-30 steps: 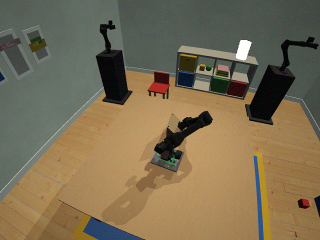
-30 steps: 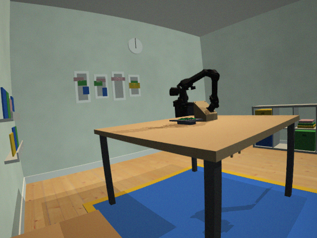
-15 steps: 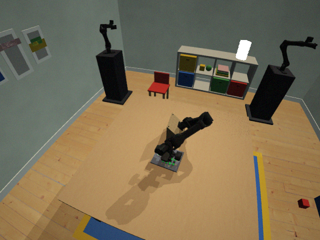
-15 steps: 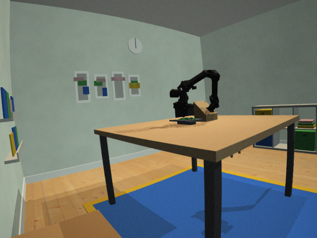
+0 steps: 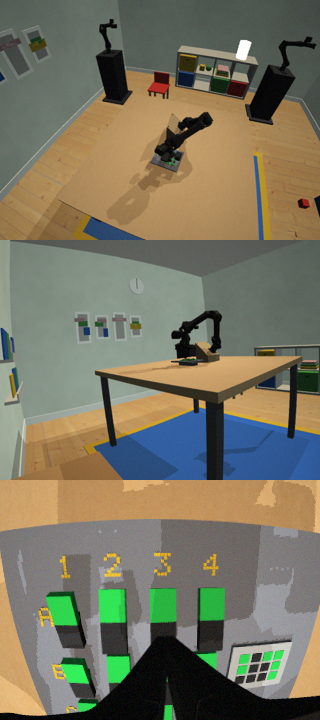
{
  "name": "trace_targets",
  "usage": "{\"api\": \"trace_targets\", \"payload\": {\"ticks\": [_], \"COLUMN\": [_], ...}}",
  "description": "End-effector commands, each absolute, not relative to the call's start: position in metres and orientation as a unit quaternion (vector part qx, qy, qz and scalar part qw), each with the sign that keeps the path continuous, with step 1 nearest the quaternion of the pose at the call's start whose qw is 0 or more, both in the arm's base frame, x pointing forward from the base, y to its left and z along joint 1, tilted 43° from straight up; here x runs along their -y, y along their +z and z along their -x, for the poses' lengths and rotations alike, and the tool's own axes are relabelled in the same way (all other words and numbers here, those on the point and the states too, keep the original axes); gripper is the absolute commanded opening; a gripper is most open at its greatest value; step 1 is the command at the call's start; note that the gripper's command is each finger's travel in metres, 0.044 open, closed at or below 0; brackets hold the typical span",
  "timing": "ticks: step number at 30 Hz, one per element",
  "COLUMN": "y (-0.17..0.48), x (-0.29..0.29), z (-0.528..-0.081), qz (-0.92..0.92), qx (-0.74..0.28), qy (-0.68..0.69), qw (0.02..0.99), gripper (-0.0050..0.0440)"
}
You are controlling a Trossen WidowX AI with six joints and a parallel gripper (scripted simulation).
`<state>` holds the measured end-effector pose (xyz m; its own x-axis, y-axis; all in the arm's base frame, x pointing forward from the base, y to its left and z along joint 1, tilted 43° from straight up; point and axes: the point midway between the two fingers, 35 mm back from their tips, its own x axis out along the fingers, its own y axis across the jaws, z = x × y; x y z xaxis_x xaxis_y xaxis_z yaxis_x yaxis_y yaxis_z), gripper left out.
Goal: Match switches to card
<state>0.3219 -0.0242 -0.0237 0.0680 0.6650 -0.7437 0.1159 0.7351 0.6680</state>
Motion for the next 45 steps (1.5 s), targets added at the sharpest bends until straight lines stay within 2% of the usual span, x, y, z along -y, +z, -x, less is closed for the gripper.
{"api": "trace_targets", "payload": {"ticks": [1, 45], "y": [-0.0242, -0.0274], "x": [0.0235, 0.0205], "z": [-0.3220, -0.3222], "qz": [-0.304, -0.304], "qx": [-0.650, -0.650], "qy": [0.206, 0.206], "qw": [0.665, 0.665], "gripper": [0.0000, 0.0000]}}
